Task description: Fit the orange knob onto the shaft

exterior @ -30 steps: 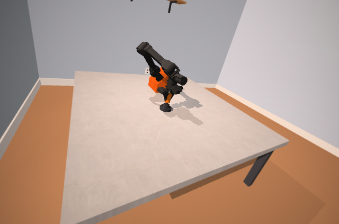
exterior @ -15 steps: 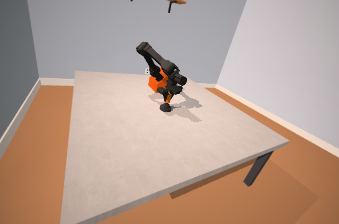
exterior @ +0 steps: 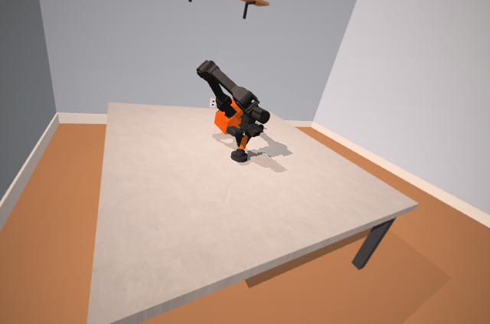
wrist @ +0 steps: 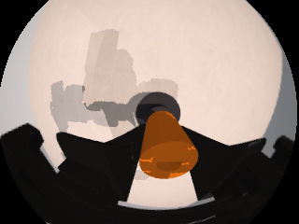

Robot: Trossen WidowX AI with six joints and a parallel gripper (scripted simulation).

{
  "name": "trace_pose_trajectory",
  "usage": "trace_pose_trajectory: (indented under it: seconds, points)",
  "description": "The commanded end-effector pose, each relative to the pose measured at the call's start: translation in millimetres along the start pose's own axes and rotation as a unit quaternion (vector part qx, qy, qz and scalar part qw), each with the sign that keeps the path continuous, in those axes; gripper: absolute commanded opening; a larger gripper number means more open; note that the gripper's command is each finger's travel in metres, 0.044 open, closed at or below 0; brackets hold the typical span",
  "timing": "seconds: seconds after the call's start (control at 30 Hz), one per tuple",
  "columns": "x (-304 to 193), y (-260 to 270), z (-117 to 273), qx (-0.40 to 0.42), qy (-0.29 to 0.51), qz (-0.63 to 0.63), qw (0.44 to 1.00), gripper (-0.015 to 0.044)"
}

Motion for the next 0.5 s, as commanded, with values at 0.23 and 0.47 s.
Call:
trace_pose_trajectory:
  seconds: [0.23, 0.47]
  points:
    - [-1.9, 4.1, 2.0, -0.001, 0.0, 0.004, 1.0, 0.0]
    - [-0.8, 3.6, 2.2, -0.001, 0.0, 0.004, 1.0, 0.0]
Point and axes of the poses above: the point midway between the two fingers, 35 mm back from their tips, its own z axis back along the fingers, its own y axis across the jaws, x = y × z, the point moved 2 cm from there along z, back along the fingers, and after that the axes turned 10 degrees about z, right-handed, at the moved point
